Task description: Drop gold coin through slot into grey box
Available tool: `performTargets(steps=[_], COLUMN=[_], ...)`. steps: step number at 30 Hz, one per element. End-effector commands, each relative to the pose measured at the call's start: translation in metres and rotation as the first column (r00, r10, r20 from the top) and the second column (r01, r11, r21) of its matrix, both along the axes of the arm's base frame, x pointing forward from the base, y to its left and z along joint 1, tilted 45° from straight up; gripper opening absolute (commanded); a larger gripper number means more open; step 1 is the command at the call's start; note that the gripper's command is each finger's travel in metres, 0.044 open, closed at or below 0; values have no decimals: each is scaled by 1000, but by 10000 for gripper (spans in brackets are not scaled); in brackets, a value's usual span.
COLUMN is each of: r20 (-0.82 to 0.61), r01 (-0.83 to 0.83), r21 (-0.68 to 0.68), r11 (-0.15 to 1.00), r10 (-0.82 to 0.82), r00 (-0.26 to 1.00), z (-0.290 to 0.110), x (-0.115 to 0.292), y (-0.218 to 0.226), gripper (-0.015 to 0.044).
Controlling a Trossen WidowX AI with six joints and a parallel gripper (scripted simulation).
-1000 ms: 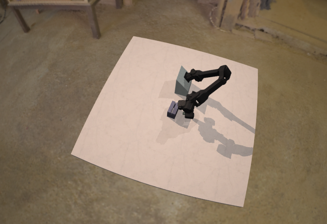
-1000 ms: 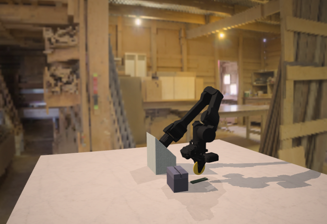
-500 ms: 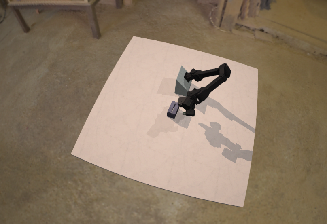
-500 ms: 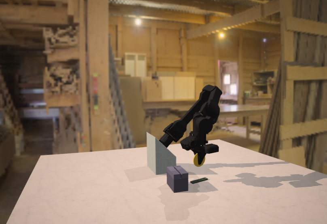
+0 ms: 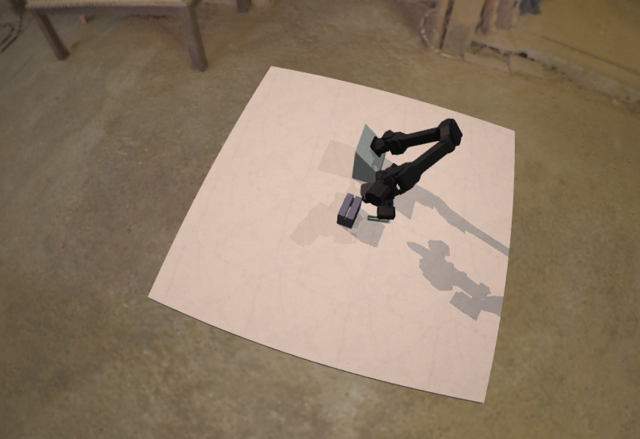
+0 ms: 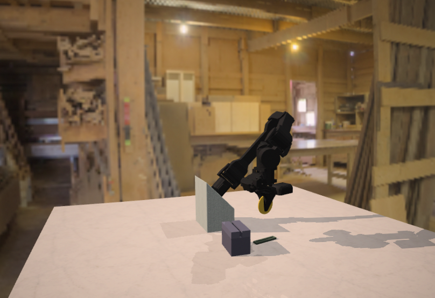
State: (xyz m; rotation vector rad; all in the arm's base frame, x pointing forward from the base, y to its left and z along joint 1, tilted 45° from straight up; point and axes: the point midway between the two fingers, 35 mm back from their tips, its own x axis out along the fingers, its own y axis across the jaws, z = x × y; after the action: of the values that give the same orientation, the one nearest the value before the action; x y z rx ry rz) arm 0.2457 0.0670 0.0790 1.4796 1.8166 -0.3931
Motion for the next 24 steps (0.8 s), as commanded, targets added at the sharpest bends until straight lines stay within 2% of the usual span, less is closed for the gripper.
performTargets(steps=[1,12,24], r20=[94,348,574], r01=[-92,-348,-577], r21=[-1,-41,-158], r11=[996,936,802], r10=[92,340,550], r00=[991,874,607], z=[1,2,2], x=[1,2,3], y=[-1,-1,0], gripper=[0,0,0])
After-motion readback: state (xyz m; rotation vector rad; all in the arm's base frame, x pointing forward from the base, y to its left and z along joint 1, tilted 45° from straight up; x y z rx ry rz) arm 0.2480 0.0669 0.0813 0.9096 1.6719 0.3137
